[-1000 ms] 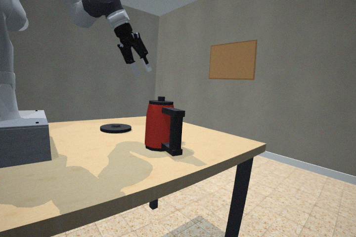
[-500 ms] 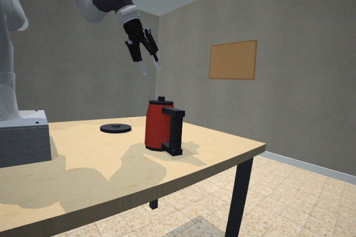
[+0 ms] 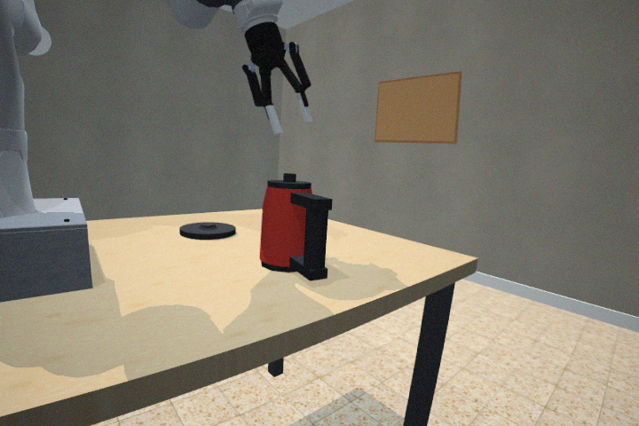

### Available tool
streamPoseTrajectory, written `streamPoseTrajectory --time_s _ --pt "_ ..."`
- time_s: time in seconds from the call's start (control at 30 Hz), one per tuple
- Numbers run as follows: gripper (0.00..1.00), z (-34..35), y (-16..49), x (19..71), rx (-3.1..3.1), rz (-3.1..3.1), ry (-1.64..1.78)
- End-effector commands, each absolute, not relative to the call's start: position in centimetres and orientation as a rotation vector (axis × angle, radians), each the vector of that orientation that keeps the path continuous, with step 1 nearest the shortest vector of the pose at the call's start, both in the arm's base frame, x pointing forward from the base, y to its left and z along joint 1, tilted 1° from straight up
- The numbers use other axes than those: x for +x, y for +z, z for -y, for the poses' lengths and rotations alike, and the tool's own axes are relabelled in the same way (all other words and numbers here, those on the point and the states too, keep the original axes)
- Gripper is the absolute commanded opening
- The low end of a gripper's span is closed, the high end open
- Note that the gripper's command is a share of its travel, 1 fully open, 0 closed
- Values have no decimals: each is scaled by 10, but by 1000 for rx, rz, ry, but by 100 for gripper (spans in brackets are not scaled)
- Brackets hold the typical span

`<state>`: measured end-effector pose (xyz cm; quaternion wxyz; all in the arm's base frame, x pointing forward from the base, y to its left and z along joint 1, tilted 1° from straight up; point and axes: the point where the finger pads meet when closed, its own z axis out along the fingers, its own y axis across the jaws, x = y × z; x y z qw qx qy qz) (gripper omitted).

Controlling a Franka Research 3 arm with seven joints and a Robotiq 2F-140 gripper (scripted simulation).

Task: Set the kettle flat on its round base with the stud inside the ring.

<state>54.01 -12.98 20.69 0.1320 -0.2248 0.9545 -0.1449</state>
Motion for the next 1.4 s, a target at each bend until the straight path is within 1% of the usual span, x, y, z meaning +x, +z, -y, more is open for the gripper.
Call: streamPoseTrajectory --time_s 0.0,0.63,1.03,1.37 --pt "47 154 201 527 -1043 -2756 -342" --pt "47 247 199 487 -1415 -2721 -233" --pt "47 269 199 473 -1697 -2610 -123" --pt "47 273 199 470 -1942 -2456 -21"
